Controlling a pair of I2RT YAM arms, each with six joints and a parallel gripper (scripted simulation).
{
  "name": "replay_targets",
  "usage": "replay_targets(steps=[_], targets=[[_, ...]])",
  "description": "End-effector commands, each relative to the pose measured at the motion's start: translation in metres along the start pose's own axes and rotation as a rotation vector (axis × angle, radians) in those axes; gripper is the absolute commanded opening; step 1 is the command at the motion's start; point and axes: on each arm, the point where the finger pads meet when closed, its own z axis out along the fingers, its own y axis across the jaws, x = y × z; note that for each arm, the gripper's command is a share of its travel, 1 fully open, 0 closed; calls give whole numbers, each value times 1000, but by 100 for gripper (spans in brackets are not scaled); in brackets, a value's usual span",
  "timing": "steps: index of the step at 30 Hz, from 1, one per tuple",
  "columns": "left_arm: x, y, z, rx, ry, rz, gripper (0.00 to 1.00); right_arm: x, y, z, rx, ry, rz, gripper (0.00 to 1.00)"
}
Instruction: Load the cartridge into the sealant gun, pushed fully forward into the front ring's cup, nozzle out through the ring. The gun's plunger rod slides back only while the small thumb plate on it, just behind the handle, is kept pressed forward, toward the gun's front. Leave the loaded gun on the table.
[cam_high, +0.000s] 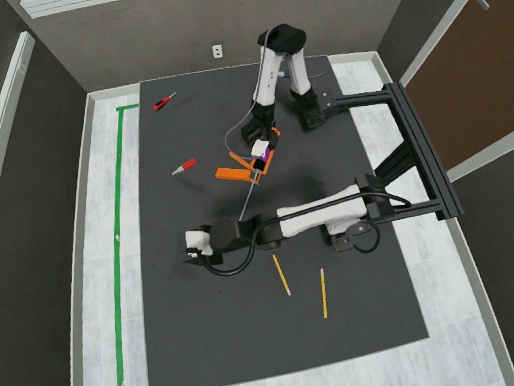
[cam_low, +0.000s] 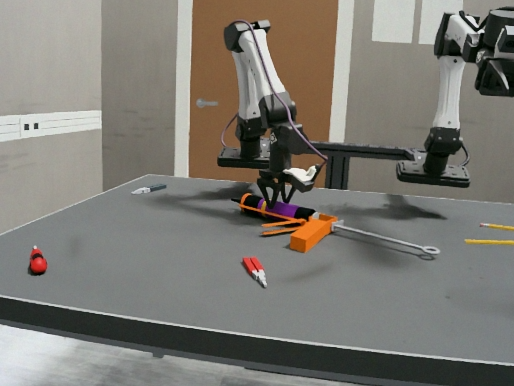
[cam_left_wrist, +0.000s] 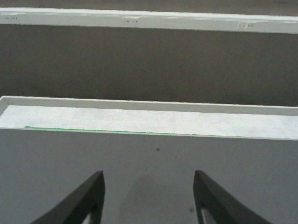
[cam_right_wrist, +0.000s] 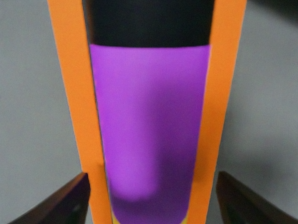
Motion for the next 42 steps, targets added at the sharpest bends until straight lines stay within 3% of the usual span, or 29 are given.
replay_targets(steps=[1, 9, 23, 26, 30, 42], targets=[[-17, -3, -8, 4, -28, -10, 50, 0, 0, -6, 7, -4, 8, 72], [-17, -3, -8, 4, -28, -10, 50, 3, 1, -23, -2, 19, 5, 72], [-17, -3, -8, 4, -28, -10, 50, 1, -1, -88, 7, 0, 8, 72], [-17, -3, -8, 4, -28, -10, 50, -4, -2, -83, 12, -18, 5, 72], [-17, -3, -8, 4, -28, -10, 50, 12, 7, -67, -19, 50, 1, 72], [-17, -3, -8, 4, -28, -10, 50, -4, -1, -74, 2, -2, -4, 72]])
